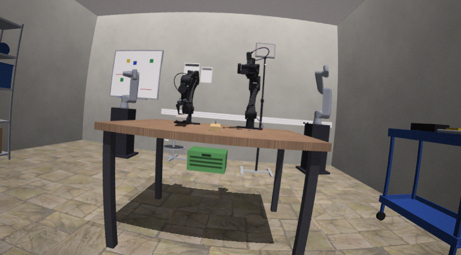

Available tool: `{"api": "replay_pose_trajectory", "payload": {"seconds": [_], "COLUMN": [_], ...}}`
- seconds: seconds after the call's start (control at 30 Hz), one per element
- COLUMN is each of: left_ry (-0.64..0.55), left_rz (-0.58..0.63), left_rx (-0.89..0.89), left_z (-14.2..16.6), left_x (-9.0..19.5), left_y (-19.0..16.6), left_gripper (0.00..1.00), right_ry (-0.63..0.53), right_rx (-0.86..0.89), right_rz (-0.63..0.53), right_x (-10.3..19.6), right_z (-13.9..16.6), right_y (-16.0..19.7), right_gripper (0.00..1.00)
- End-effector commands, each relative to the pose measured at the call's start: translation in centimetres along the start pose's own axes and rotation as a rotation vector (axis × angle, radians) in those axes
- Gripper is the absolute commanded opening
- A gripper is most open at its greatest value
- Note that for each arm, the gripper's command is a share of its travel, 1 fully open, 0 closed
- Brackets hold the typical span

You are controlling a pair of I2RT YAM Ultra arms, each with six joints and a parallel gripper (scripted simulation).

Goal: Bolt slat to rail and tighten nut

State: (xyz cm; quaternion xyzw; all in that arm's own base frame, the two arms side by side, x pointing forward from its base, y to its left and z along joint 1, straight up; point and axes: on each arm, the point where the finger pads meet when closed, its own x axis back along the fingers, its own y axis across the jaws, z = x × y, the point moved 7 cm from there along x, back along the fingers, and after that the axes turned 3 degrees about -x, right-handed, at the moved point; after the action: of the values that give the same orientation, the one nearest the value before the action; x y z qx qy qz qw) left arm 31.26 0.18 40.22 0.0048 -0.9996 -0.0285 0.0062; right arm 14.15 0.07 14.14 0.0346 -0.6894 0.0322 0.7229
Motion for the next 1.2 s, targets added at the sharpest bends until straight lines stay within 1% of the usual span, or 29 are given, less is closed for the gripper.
{"api": "replay_pose_trajectory", "payload": {"seconds": [0.0, 0.13, 0.17, 0.43, 0.5, 0.6, 0.67, 1.17], "left_ry": [-0.025, -0.025, -0.025, -0.025, -0.025, -0.025, -0.025, -0.025], "left_rz": [0.009, 0.009, 0.009, 0.009, 0.009, 0.009, 0.009, 0.009], "left_rx": [0.005, 0.005, 0.005, 0.005, 0.005, 0.005, 0.005, 0.005], "left_z": [-0.9, -0.9, -0.9, -0.9, -0.9, -0.9, -0.9, -0.9], "left_x": [0.2, 0.2, 0.2, 0.2, 0.2, 0.2, 0.2, 0.2], "left_y": [0.0, 0.0, 0.0, 0.0, 0.0, 0.0, 0.0, 0.0], "left_gripper": [1.00, 1.00, 1.00, 1.00, 1.00, 1.00, 1.00, 1.00], "right_ry": [-0.074, -0.074, -0.054, -0.054, -0.074, -0.074, -0.074, -0.075], "right_rx": [0.018, 0.018, 0.009, 0.009, 0.008, 0.002, 0.002, -0.027], "right_rz": [0.012, 0.012, 0.007, 0.007, 0.011, 0.007, 0.007, -0.002], "right_x": [1.4, 1.4, 1.0, 1.0, 1.4, 1.7, 1.7, 2.8], "right_z": [-0.9, -0.9, -0.7, -0.7, -1.2, -2.1, -2.1, -6.4], "right_y": [0.1, 0.1, 0.0, 0.0, 0.2, 0.9, 0.9, 6.8], "right_gripper": [0.72, 0.72, 0.72, 0.72, 0.72, 0.72, 0.72, 0.72]}}
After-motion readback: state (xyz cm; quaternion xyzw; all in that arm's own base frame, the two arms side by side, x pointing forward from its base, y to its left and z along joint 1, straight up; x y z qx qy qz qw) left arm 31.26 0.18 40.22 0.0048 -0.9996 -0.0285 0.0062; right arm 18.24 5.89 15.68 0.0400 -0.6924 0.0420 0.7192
